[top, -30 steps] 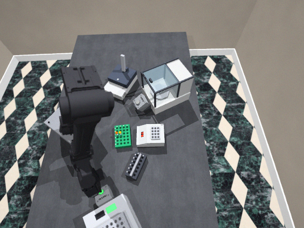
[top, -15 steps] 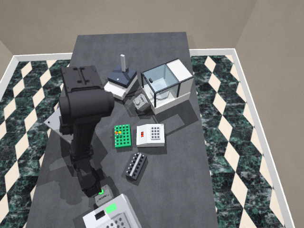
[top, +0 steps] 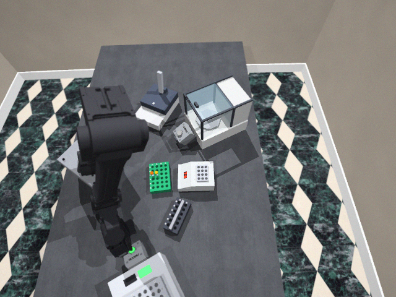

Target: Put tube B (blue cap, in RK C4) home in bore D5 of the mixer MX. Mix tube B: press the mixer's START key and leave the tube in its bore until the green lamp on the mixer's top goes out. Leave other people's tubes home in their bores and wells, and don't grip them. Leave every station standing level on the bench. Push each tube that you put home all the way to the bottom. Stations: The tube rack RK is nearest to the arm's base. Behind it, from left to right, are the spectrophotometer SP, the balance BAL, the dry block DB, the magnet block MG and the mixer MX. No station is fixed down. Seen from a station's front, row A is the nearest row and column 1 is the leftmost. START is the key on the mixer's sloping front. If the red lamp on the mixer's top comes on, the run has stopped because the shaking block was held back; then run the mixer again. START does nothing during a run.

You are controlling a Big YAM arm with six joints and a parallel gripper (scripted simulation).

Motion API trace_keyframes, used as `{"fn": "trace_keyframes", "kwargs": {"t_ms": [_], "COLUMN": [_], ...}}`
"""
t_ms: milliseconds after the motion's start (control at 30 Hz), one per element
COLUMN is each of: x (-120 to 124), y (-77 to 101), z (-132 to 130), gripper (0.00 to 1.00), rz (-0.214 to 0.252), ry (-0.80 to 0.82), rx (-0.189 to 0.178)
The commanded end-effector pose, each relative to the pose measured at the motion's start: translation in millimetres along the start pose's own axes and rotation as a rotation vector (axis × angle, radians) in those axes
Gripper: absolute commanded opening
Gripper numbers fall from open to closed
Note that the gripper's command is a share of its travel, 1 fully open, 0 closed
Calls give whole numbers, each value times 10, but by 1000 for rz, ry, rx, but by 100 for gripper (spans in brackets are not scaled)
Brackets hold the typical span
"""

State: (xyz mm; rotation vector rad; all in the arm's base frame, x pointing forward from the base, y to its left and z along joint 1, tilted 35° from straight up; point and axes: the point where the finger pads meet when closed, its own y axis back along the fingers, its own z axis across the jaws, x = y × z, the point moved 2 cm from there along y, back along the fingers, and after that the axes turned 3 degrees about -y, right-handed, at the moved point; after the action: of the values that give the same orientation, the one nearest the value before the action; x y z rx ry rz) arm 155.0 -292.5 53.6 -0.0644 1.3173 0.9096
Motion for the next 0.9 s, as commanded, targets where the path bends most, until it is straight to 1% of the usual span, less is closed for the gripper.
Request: {"fn": "trace_keyframes", "kwargs": {"t_ms": [0, 367, 500, 533, 567, 867], "x": [8, 8, 7, -77, -96, -29], "y": [-110, -110, -76, -32, -5, 170], "z": [16, 16, 13, -6, -35, -32], "gripper": [0, 0, 0, 0, 0, 0], "rz": [24, 24, 24, -2, -9, 3], "ry": [-15, -15, -10, -2, 1, 1], "rx": [-6, -6, -8, -3, 5, 7]}}
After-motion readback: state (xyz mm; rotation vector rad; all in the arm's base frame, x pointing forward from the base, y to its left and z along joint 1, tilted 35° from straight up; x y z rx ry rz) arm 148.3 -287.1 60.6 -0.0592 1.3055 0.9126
